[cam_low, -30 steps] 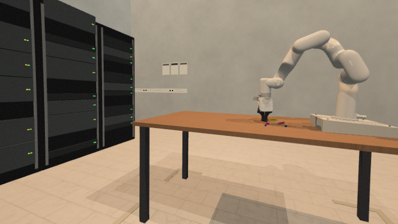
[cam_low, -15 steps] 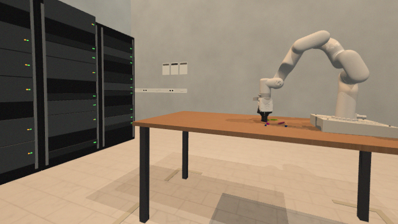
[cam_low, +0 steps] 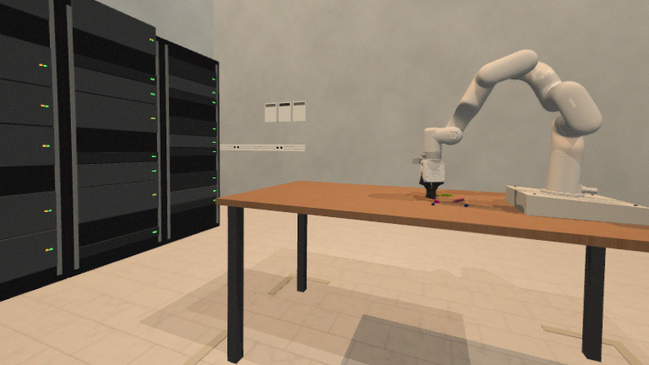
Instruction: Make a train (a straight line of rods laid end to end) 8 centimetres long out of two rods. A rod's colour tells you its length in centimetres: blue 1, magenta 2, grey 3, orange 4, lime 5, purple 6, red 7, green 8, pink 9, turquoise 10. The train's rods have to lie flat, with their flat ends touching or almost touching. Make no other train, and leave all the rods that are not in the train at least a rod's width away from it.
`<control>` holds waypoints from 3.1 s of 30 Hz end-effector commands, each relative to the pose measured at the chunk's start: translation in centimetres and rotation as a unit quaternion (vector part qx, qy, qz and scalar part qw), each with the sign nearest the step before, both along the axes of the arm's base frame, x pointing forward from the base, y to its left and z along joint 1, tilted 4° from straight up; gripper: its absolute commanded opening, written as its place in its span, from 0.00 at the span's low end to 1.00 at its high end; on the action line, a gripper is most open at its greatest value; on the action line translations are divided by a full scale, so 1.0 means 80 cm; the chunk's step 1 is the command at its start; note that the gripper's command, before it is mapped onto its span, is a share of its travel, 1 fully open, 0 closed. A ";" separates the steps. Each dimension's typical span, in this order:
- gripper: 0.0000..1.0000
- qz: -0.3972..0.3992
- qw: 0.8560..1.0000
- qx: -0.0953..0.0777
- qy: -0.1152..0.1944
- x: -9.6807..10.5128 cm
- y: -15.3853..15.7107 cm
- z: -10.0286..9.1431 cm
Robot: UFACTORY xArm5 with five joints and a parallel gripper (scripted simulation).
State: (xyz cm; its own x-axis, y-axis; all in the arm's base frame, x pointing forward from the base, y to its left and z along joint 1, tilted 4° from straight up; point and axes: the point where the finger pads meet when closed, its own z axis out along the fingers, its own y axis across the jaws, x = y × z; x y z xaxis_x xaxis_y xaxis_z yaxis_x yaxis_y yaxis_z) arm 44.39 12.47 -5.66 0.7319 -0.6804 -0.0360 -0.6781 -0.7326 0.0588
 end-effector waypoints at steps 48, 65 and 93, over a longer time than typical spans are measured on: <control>0.04 0.000 1.000 0.000 -0.002 0.000 0.002 -0.013; 0.04 0.000 1.000 0.000 -0.002 0.000 0.002 -0.013; 0.24 0.000 1.000 0.000 -0.002 0.000 0.002 -0.012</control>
